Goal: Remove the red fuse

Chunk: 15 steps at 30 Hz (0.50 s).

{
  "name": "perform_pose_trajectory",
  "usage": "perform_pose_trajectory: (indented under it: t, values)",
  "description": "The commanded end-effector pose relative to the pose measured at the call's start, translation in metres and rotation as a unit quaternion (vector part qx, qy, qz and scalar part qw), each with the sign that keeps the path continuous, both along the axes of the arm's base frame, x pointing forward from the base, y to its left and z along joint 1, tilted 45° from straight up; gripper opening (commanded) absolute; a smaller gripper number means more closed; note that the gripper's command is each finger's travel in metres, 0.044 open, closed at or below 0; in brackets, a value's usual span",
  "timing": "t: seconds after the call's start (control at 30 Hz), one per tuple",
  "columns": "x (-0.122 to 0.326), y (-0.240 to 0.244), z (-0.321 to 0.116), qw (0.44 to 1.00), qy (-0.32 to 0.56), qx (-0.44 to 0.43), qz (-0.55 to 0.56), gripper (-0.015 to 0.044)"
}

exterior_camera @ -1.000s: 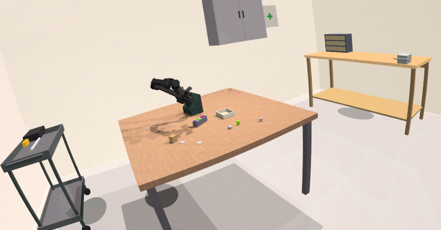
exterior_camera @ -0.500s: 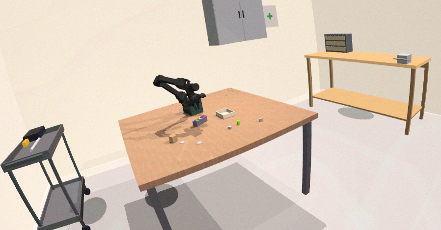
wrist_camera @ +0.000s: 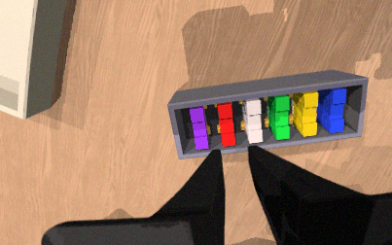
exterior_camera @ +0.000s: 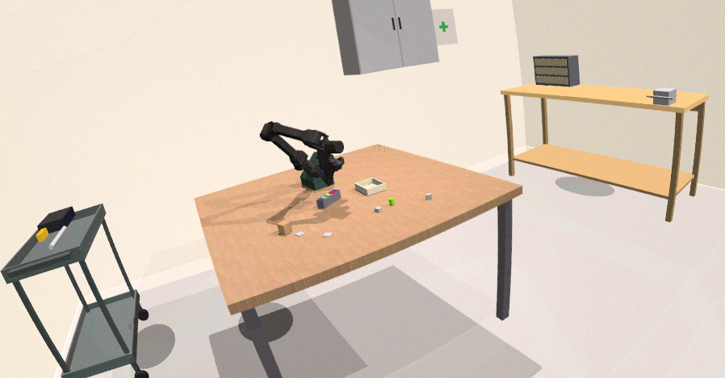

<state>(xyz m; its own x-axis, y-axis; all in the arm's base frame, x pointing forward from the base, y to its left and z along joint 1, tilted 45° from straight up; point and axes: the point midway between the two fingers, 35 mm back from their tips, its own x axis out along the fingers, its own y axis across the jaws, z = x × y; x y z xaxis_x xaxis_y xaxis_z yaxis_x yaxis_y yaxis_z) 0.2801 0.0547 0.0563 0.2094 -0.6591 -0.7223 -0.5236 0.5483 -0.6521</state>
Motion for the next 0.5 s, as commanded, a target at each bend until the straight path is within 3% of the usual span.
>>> perform_pose_trajectory:
  t: [0.0, 0.47]
  values:
    - [0.0010, -0.0003, -0.0017, 1.000, 0.005, -0.007, 0.005, 0.0068]
    - [0.0047, -0.0086, -0.0112, 1.000, 0.005, -0.007, 0.005, 0.0068]
